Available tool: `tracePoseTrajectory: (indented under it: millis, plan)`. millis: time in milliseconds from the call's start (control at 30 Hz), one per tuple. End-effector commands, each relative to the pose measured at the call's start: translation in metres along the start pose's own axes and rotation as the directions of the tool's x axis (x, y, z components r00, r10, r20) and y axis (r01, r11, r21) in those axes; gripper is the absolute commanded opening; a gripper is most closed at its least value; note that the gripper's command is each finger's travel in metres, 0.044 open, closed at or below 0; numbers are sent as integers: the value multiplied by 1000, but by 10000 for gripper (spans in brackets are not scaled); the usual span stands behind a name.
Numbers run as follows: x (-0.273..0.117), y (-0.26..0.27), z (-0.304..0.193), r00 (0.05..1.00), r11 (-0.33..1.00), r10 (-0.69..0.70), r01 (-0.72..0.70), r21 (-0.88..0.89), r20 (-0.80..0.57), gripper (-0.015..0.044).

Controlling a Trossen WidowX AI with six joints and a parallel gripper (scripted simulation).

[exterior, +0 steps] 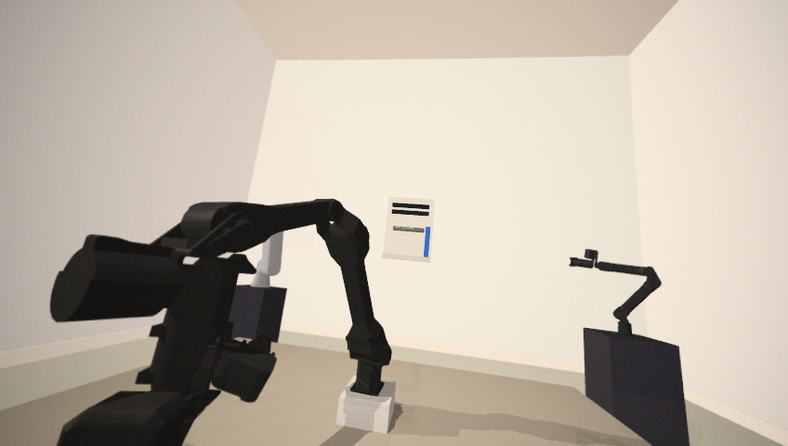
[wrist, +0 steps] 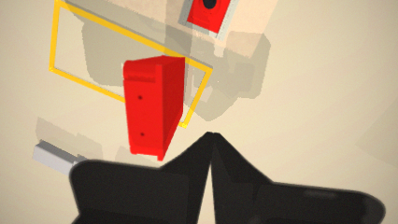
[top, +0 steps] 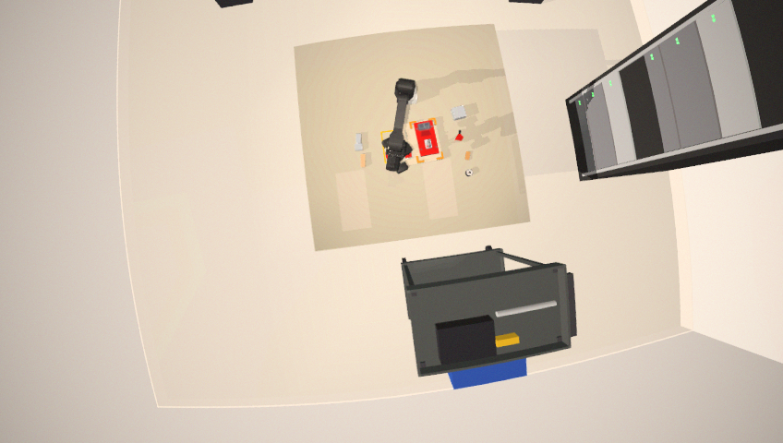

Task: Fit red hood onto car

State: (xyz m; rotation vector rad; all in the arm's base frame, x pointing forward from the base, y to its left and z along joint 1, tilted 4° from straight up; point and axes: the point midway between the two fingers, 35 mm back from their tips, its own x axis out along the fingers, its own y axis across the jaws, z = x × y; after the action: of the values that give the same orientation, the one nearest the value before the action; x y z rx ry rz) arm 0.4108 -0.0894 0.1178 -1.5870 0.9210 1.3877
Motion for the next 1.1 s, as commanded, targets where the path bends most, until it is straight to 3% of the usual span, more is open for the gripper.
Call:
tracePoseTrajectory:
  millis: [0,1067]
  plan:
    - [20,3,1,1000,1000,19,-19,-4,9,0]
    - [20,11,0,1000,1000,20,-19,-4,9,0]
